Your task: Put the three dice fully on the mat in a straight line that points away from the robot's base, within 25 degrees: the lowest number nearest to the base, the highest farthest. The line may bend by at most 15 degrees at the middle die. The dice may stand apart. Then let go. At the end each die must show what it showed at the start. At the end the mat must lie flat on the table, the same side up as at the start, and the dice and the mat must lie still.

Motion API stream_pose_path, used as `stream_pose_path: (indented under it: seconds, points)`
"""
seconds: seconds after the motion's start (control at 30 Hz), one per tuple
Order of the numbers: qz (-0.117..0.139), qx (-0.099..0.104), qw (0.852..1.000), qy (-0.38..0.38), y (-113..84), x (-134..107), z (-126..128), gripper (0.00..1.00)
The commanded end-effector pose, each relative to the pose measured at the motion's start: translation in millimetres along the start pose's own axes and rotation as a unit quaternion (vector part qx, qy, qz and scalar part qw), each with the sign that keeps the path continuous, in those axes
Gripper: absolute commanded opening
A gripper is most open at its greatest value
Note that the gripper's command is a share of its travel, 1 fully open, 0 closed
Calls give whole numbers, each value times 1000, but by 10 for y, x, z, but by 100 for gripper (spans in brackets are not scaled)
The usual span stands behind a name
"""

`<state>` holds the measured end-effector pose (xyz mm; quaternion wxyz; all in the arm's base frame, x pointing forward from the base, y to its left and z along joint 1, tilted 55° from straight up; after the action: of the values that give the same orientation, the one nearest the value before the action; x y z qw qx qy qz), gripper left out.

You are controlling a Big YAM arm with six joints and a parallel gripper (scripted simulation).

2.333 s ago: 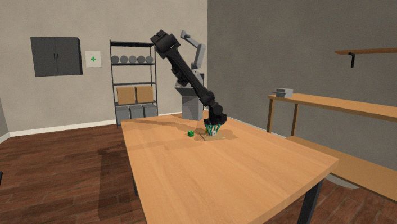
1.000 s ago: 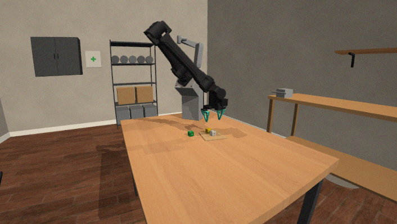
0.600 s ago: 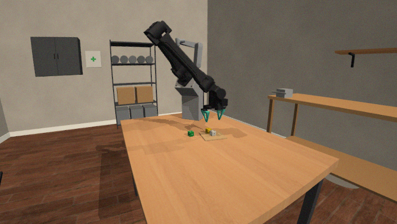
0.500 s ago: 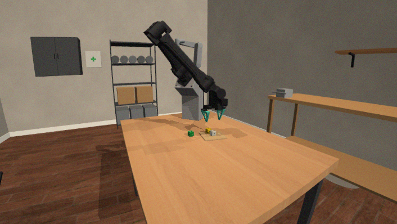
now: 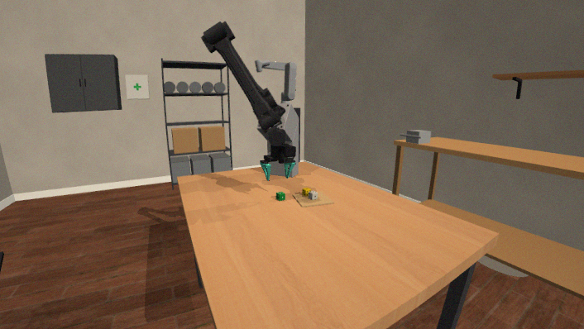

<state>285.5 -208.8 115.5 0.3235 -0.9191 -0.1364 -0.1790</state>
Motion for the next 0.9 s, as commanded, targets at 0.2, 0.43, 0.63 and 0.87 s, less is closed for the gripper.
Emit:
stream_pose_path:
  seconds: [0.2,0.43,0.63,0.87]
  points:
    - [-4,8,999,-40,-4,31,68,45]
    - [-1,14,999,-47,16,18,133,45]
    - [-1,14,999,-44,16,18,133,45]
    - [-1,14,999,-44,16,18,133,45]
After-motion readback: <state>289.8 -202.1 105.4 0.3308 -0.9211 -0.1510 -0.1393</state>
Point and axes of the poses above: the point where the finger pads meet when closed, its own y axis out along the fingers, its own z axis across the jaws, x = y × z, the point moved 5 cm from there along -y, back along the fingers, and after that the axes turned 6 degrees about -y, right-handed, at the moved point
